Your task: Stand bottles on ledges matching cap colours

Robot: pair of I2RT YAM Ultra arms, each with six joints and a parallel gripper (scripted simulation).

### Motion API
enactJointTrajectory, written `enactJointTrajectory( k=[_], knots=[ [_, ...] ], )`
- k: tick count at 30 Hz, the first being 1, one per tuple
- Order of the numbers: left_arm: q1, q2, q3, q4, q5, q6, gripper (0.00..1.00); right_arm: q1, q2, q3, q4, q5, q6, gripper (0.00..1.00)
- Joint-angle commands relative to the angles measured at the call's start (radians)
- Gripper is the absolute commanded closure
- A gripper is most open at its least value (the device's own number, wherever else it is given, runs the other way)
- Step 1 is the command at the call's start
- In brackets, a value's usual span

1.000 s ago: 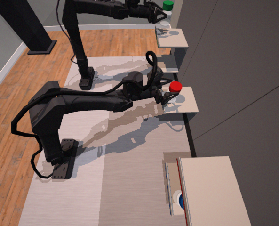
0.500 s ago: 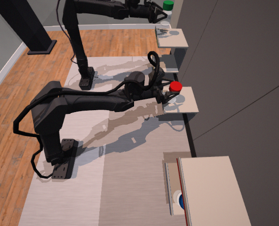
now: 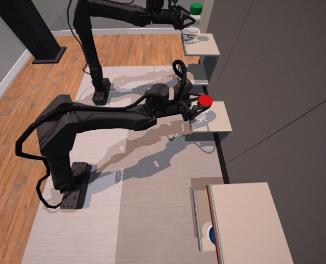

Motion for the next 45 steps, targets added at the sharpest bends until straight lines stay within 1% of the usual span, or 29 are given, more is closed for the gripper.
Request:
enactJointTrajectory(
  k=[1,5,6,7,11,12,18,25,31,33,35,42,45],
  knots=[
    [-0.014,-0.010,-0.013,0.057,-0.012,-0.005,0.50,-0.004,-0.017,0.019,0.009,-0.006,-0.002,0.47],
    [-0.014,-0.005,-0.034,0.091,-0.012,-0.007,0.50,-0.001,-0.021,0.017,0.013,-0.001,-0.002,0.53],
    [-0.014,0.000,-0.042,0.094,-0.012,-0.007,0.50,-0.001,-0.022,0.017,0.014,-0.001,-0.002,0.53],
    [-0.014,0.000,-0.047,0.108,-0.012,-0.008,0.50,-0.001,-0.022,0.016,0.014,-0.001,-0.002,0.50],
    [-0.014,-0.006,-0.053,0.126,-0.012,-0.009,0.50,-0.001,-0.026,0.030,-0.011,-0.001,-0.002,0.50],
    [-0.014,-0.002,-0.076,0.147,-0.012,-0.009,0.50,-0.001,-0.035,0.039,-0.028,-0.001,-0.002,0.50],
    [-0.015,0.004,-0.092,0.164,-0.012,-0.008,0.50,-0.001,-0.100,0.124,-0.173,-0.001,-0.004,0.50],
    [-0.015,0.006,-0.092,0.152,-0.013,-0.008,0.50,0.000,-0.124,0.239,-0.313,-0.001,-0.003,0.50],
    [-0.015,0.006,-0.092,0.152,-0.013,-0.008,0.50,0.001,-0.113,0.273,-0.338,-0.001,-0.002,0.50],
    [-0.015,-0.003,-0.111,0.185,-0.015,-0.011,0.50,0.004,-0.114,0.274,-0.339,-0.001,-0.002,0.50],
    [-0.018,0.011,-0.126,0.170,-0.015,-0.008,0.50,0.011,-0.124,0.268,-0.310,-0.002,-0.001,0.50],
    [-0.018,0.010,-0.117,0.172,-0.015,-0.008,0.50,0.029,-0.170,0.239,-0.278,-0.020,0.000,0.50],
    [-0.012,0.011,-0.117,0.172,-0.007,-0.004,0.50,0.031,-0.174,0.233,-0.277,-0.010,0.000,0.50]
  ],
)
